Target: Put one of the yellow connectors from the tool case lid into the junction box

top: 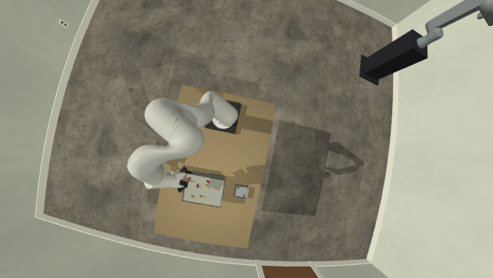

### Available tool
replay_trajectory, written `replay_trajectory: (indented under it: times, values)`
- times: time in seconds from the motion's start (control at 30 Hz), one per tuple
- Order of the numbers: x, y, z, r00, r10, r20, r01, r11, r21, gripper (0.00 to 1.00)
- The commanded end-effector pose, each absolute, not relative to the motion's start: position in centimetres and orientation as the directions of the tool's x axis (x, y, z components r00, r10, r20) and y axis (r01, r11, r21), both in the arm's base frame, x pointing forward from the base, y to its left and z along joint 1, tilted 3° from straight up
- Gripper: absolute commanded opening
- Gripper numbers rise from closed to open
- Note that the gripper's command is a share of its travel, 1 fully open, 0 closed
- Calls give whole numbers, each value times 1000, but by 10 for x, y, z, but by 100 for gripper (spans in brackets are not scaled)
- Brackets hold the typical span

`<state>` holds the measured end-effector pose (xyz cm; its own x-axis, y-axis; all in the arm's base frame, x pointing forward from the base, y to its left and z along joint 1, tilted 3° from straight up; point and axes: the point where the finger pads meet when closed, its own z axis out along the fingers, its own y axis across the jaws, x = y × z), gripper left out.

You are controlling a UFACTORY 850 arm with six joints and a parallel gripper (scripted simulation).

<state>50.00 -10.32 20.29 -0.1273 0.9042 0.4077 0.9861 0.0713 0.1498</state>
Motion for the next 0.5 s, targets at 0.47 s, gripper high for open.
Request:
replay_trajectory:
  times: [0.47]
  values:
    - [531, -124, 196, -373, 914, 160, 928, 366, 74, 100]
